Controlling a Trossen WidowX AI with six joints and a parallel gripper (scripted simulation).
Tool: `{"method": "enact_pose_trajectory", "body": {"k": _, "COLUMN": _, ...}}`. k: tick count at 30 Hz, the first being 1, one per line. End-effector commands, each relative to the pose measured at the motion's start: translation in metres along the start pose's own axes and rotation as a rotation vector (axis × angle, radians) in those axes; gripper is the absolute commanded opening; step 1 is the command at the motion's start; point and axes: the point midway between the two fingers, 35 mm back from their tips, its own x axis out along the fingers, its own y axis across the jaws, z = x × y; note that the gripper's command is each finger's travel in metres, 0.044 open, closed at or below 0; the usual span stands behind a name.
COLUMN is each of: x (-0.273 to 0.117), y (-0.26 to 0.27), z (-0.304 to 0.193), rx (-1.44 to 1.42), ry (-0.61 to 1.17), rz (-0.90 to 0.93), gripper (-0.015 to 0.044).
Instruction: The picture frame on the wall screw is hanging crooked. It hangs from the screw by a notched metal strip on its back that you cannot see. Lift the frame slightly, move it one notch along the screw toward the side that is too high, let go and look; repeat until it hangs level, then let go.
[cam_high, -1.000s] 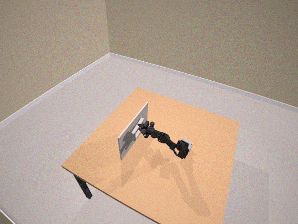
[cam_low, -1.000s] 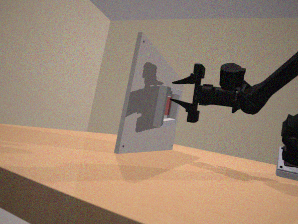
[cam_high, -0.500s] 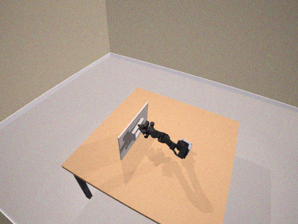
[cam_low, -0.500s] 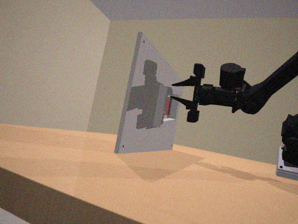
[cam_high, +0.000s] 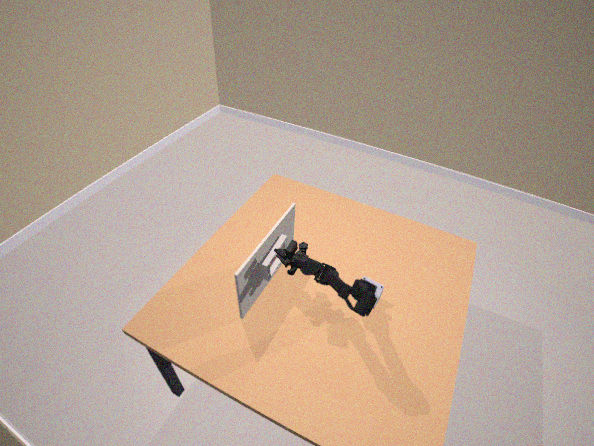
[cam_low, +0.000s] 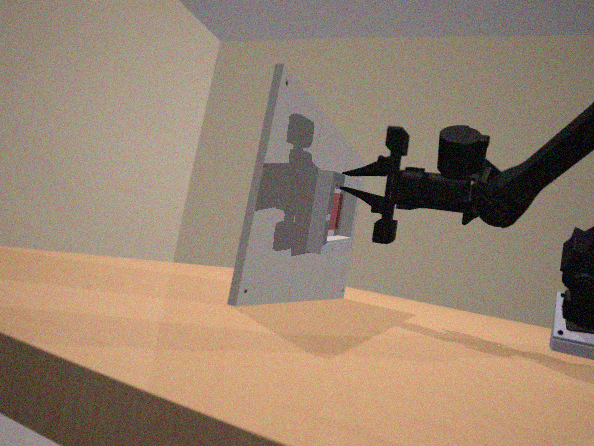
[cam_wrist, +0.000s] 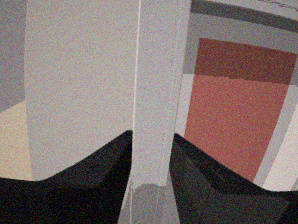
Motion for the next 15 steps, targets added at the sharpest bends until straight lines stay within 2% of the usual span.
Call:
{"method": "enact_pose_trajectory", "body": {"k": 1, "x": 0.0004, "y": 0.0004, "z": 0.0002, "rx": -0.005, "ry": -0.002, "rz": 0.002, "gripper": 0.0}}
{"method": "enact_pose_trajectory", "body": {"k": 15, "x": 0.0, "y": 0.0038, "z": -0.0001, "rx": -0.005, "ry": -0.002, "rz": 0.002, "gripper": 0.0}}
